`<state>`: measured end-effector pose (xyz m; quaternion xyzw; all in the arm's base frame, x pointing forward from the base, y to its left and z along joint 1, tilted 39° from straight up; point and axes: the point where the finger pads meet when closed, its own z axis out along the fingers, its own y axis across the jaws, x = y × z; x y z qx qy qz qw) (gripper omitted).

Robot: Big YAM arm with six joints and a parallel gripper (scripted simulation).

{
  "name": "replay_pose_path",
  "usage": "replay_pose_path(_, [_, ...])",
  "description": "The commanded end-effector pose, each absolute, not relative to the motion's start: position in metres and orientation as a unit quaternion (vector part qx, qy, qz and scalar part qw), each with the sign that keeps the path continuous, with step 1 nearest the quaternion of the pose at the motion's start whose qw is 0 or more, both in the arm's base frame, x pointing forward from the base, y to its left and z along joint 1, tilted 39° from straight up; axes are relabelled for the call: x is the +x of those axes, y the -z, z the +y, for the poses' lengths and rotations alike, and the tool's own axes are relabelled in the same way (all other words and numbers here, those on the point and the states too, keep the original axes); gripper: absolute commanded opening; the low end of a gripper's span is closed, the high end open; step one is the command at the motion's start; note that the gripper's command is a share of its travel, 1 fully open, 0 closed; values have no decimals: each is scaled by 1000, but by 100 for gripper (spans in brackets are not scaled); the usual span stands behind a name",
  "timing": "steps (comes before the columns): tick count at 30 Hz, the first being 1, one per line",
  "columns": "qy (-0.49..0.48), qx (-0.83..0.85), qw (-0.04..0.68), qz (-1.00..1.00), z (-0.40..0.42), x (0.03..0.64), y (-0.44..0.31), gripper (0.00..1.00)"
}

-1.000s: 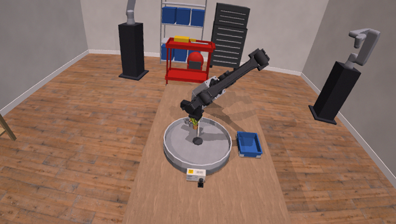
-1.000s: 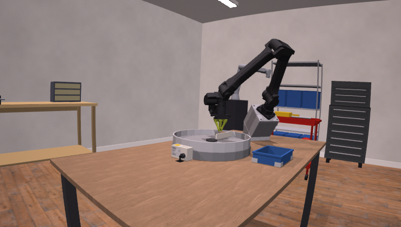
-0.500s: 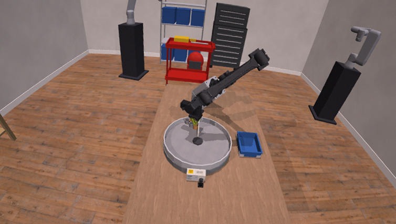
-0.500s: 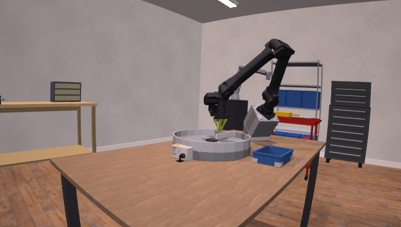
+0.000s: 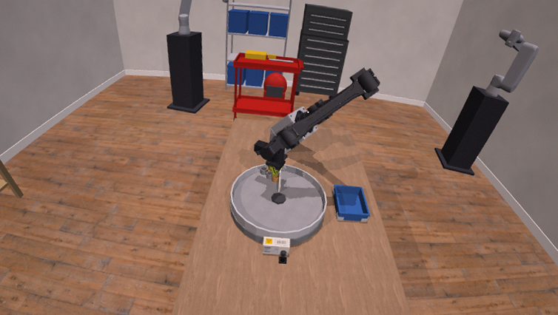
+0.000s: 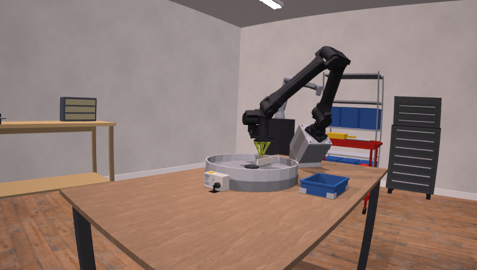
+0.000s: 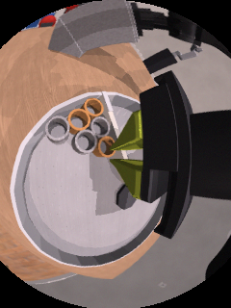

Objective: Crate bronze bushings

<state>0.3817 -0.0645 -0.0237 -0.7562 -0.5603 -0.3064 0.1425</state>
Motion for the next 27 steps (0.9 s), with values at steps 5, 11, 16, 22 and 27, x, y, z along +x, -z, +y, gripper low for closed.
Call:
replay_pose_path(5, [318, -759, 116, -556, -84, 395, 6, 12])
replay_pose_path(11, [307, -757, 140, -560, -60, 387, 30, 12])
replay_pose_path(16, [308, -758, 137, -558, -62, 390, 31, 12])
replay_pose_path(22, [313, -757, 128, -560, -66, 391, 22, 12])
replay_pose_path(27, [313, -757, 128, -560, -66, 391, 22, 12])
